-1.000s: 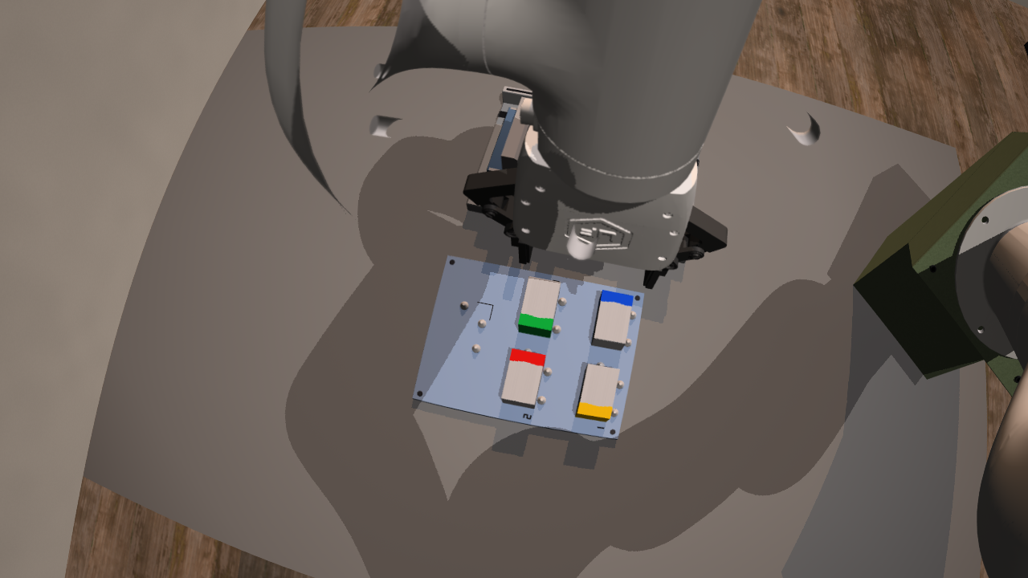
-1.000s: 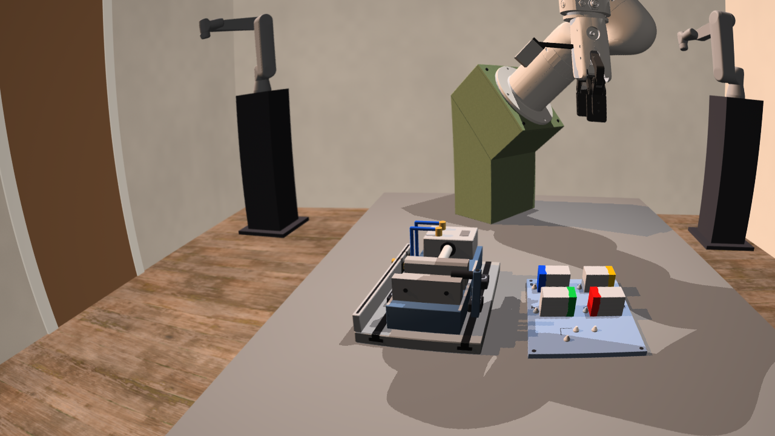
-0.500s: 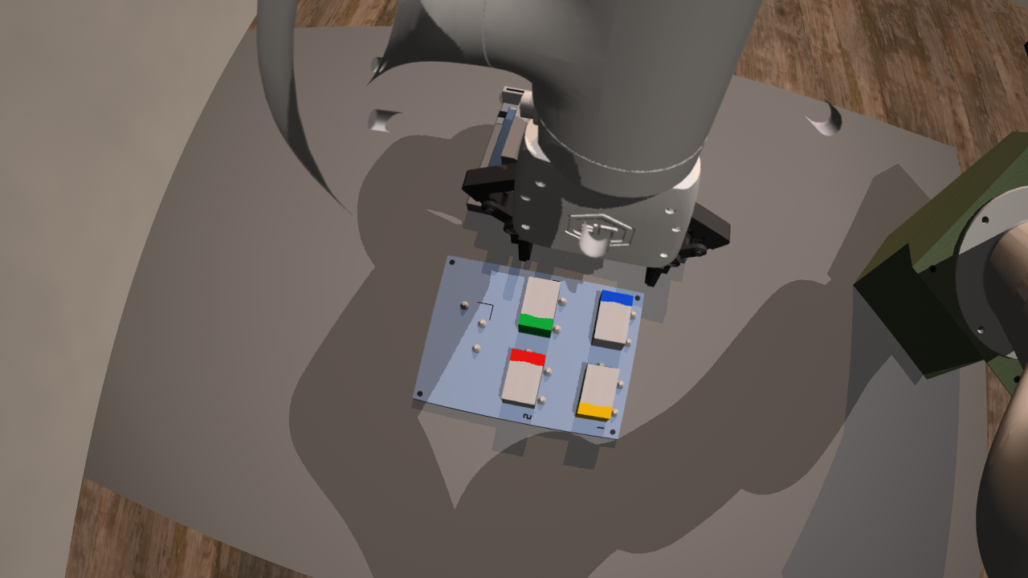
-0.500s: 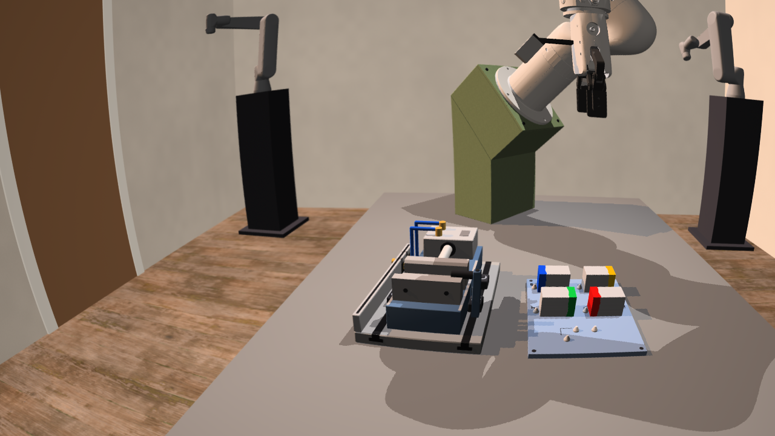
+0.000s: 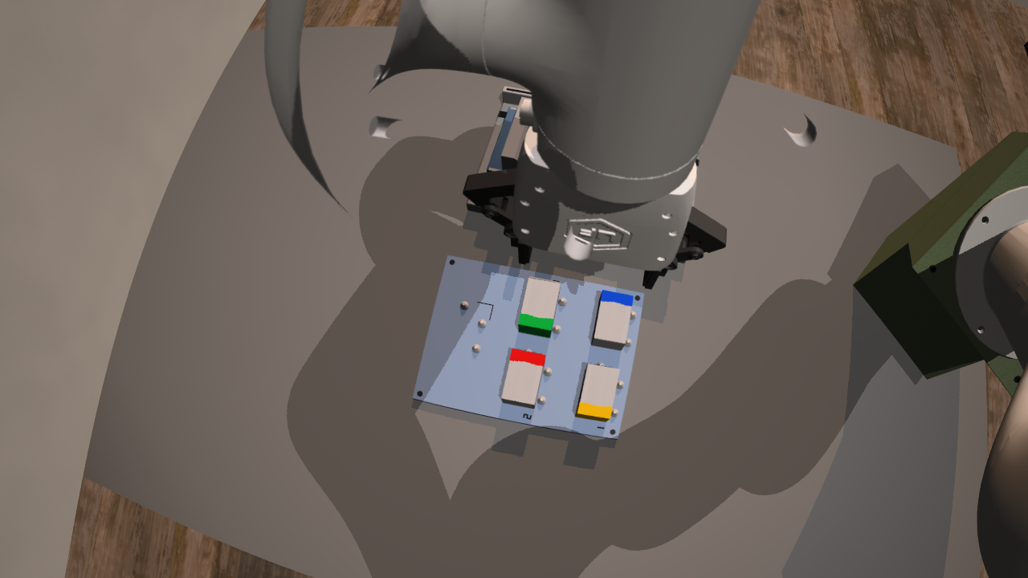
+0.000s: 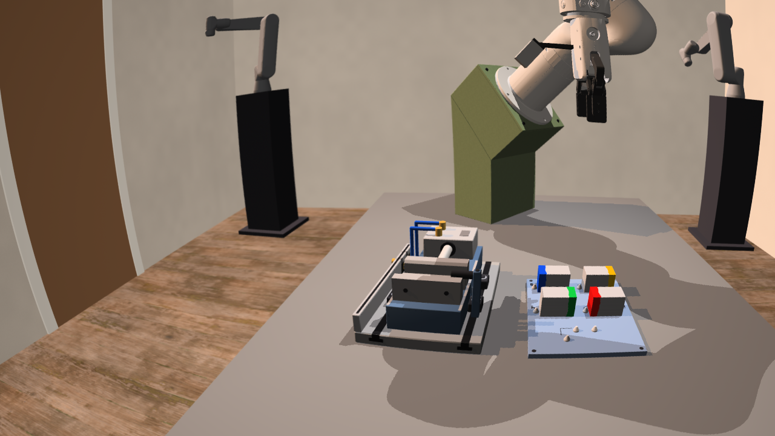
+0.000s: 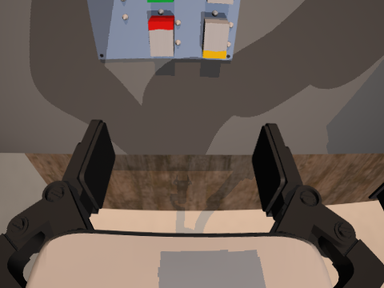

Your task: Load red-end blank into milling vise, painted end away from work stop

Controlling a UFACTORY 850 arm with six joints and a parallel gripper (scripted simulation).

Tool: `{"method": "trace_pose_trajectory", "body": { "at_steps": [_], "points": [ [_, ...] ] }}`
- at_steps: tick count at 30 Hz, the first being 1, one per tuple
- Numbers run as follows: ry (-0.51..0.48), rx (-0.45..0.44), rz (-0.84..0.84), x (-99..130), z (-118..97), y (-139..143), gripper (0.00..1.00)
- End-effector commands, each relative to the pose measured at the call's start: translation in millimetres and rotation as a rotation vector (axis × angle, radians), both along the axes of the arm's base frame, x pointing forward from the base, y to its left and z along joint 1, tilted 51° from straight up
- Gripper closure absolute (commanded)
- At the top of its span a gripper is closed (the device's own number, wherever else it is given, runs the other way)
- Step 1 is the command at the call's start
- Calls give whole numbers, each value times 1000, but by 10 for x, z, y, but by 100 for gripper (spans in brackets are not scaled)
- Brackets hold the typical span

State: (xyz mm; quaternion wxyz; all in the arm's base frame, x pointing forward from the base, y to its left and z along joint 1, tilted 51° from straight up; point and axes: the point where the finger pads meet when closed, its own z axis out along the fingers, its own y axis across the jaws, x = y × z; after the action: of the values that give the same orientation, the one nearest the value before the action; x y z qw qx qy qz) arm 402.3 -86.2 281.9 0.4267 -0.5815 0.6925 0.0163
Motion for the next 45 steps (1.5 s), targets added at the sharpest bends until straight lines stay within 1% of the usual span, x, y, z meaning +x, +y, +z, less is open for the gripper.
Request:
{"method": "trace_pose_trajectory", "body": {
  "at_steps": [1,19,29,36,45],
  "points": [
    [-1,-1,0,3,3,-4,0],
    [-1,-1,0,27,-23,13,0],
    [-120,-132,146,63,-62,38,0],
    [-120,-132,146,63,-62,38,0],
    [-13,-14,14,47,-45,27,0]
  ]
}}
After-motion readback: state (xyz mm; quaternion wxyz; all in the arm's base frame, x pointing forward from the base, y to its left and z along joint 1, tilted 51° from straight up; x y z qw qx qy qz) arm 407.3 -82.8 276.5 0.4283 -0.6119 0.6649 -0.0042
